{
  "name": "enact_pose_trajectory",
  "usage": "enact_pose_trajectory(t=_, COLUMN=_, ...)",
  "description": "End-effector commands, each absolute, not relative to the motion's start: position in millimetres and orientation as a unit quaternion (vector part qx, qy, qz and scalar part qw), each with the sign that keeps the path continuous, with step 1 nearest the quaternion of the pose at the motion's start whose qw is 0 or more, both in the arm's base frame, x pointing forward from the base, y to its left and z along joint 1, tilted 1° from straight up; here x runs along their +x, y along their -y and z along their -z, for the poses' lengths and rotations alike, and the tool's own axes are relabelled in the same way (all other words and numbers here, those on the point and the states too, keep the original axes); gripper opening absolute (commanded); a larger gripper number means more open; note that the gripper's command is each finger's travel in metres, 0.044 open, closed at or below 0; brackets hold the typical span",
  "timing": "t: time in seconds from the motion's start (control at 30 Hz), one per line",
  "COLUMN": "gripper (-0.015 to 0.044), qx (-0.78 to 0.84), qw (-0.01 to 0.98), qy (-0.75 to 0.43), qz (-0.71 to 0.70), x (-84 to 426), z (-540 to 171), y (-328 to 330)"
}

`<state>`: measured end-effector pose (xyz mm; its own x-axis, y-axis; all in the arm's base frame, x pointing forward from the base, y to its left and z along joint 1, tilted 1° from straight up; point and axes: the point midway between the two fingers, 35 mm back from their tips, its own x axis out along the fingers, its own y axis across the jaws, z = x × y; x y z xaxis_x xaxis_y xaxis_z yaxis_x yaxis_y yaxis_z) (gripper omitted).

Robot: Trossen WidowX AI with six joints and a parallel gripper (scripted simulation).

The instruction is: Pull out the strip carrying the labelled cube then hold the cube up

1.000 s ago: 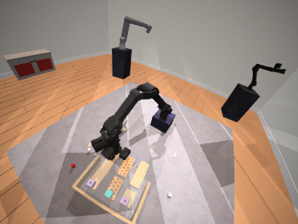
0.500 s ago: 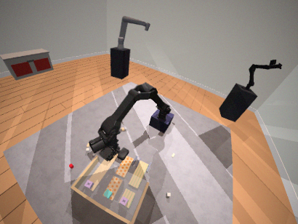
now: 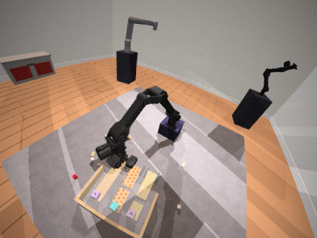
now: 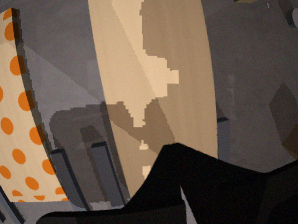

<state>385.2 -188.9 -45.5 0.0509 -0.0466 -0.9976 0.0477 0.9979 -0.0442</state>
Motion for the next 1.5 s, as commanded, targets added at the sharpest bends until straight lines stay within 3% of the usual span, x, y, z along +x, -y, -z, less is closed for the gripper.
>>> enact_pose_trajectory(t=0.0, gripper=0.0, qx=0.003, qw=0.718, qy=-0.696, qz=0.032, x=372, z=52, y=189)
enact_pose_trajectory(t=1.47, gripper=0.0, qx=0.003, qw=0.716, qy=-0.698, qz=0.032, x=307, z=57, y=188)
